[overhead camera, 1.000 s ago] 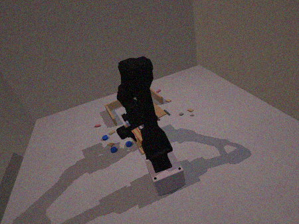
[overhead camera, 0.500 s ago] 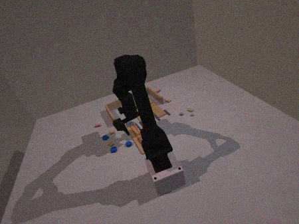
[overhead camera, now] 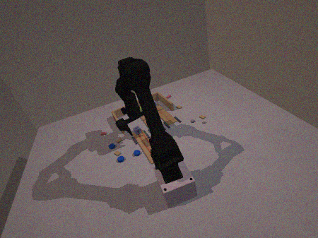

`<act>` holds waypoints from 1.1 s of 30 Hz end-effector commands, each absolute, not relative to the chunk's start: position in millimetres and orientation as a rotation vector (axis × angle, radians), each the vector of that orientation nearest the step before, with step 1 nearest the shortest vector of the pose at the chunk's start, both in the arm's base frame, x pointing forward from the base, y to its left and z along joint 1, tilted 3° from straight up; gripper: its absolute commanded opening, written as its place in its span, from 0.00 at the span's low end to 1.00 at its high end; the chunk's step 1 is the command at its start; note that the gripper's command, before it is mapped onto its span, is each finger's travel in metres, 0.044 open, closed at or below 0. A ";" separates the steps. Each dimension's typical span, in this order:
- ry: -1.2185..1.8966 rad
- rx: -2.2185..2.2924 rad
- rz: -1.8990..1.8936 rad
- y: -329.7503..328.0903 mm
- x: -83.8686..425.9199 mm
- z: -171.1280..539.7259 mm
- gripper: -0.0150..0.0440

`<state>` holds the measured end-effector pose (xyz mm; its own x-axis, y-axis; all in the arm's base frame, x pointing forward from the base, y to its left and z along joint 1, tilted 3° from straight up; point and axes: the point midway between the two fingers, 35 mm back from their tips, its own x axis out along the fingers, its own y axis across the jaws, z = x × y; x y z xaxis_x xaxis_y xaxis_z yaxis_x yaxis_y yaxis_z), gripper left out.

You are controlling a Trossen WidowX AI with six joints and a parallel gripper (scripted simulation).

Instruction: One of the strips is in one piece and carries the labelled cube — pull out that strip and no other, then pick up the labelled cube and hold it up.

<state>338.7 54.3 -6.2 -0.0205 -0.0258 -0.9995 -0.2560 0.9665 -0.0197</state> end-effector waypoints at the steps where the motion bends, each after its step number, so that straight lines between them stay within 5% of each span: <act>1: 1.582 -0.220 0.186 57.4 352.9 -4.6 1.00; 15: 1.578 -0.219 0.186 68.5 406.1 1.5 1.00; 22: 1.578 -0.219 0.186 68.4 406.5 -7.1 0.69; 33: 1.578 -0.219 0.186 67.9 406.6 -25.2 0.68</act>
